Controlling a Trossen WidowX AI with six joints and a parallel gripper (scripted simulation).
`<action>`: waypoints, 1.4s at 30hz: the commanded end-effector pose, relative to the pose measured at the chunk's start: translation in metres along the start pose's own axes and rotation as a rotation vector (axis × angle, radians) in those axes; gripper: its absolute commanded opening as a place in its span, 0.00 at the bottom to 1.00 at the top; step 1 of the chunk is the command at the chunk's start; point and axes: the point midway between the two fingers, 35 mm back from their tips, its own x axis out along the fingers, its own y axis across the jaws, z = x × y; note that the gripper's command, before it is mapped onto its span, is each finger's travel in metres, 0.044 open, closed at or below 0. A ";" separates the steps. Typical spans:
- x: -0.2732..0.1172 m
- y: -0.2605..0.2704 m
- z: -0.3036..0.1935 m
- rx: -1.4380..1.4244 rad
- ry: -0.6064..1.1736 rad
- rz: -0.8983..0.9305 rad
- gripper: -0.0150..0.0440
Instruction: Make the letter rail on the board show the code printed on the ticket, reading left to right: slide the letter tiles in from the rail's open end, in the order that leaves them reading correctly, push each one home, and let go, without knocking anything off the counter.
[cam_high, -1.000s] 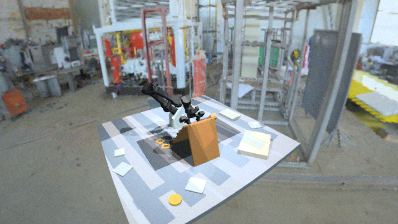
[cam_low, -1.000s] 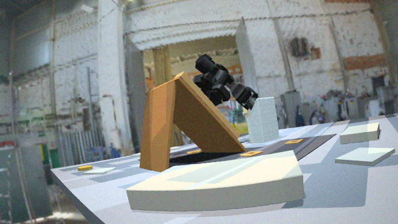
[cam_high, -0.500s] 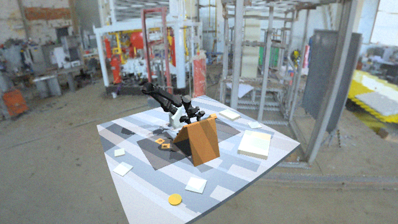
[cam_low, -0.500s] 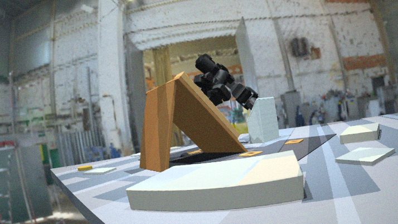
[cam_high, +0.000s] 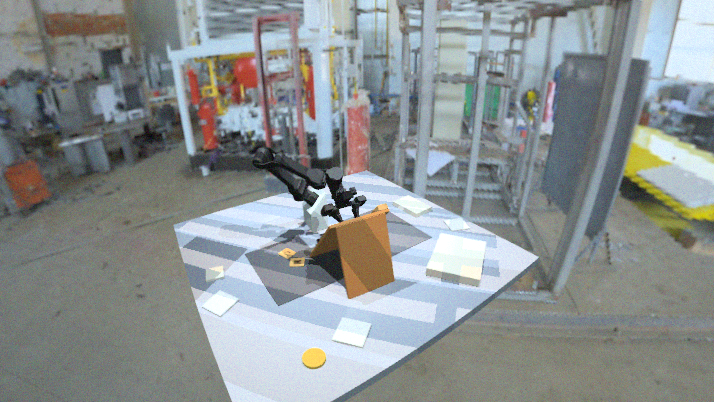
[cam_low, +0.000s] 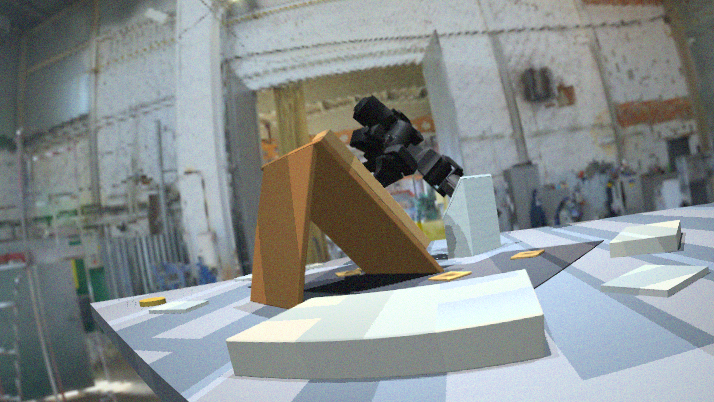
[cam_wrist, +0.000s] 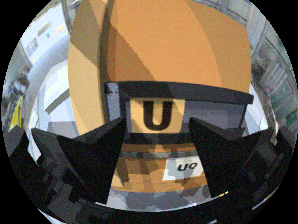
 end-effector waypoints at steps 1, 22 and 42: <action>-0.003 0.000 0.000 0.001 0.001 -0.002 0.75; -0.018 0.003 0.000 0.002 0.002 -0.001 0.75; -0.029 0.001 0.000 0.001 0.002 -0.001 0.75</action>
